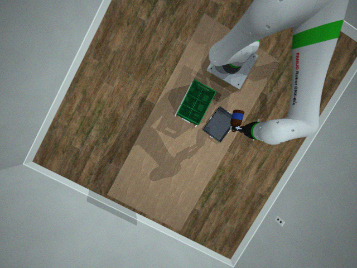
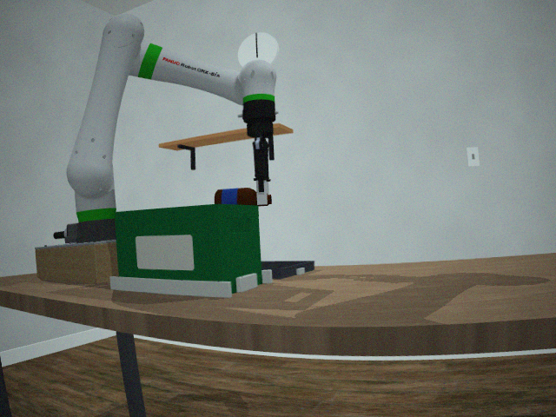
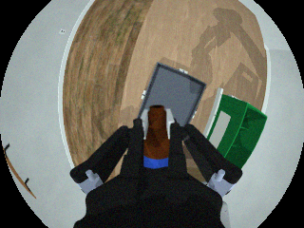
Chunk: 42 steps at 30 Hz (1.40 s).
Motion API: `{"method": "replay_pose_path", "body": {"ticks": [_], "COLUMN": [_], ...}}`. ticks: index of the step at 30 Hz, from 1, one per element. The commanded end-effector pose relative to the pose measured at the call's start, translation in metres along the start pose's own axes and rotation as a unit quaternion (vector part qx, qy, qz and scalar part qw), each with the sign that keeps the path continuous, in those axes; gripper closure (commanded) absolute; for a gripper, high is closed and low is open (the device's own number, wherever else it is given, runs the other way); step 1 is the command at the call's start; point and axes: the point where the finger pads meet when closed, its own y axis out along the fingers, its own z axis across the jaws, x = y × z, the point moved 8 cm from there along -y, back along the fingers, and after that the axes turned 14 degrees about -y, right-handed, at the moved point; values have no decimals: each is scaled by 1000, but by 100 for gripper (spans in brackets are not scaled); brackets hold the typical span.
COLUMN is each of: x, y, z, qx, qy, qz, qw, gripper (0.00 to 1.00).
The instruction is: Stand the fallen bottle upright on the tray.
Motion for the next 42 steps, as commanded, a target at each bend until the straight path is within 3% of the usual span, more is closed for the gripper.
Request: {"method": "replay_pose_path", "body": {"ticks": [1,42], "x": [0,0], "y": [0,0], "z": [0,0], "qx": [0,0], "qy": [0,131], "qz": [0,0], "qw": [1000,991], "gripper": [100,100]}}
